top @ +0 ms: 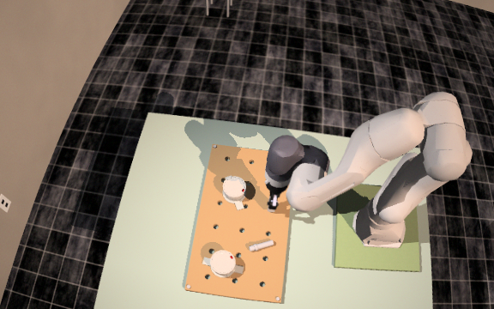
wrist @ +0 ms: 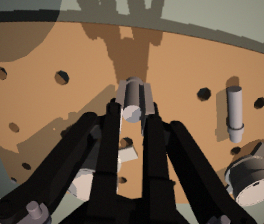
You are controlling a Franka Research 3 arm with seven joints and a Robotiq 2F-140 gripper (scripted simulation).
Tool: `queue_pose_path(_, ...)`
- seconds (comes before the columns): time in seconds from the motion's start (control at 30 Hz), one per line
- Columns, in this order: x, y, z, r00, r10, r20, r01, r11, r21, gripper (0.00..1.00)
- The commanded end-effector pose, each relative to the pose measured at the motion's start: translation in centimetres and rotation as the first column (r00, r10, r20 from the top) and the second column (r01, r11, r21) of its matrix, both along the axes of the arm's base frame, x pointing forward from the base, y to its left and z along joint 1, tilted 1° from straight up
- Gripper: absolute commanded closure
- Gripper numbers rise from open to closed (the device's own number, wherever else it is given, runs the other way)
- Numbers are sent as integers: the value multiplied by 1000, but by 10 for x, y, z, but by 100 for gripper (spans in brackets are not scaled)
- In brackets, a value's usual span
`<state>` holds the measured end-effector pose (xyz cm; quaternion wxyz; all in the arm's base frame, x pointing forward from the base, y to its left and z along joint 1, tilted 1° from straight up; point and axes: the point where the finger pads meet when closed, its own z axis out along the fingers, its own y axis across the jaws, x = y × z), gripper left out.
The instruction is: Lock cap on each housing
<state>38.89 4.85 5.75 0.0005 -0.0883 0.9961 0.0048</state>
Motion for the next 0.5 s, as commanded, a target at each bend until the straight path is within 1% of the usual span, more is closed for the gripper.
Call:
queue_pose_path(0.0, 3, -1, -1, 1000, -5, 8, 5, 1000, 0, 90)
queue_pose_path(0.17, 3, -1, -1, 1000, -5, 8, 5, 1000, 0, 90)
queue_pose_path(0.2, 3, -1, -1, 1000, -5, 8, 5, 1000, 0, 64)
queue_pose_path(0.47, 3, -1, -1, 1000, -5, 8, 5, 1000, 0, 64)
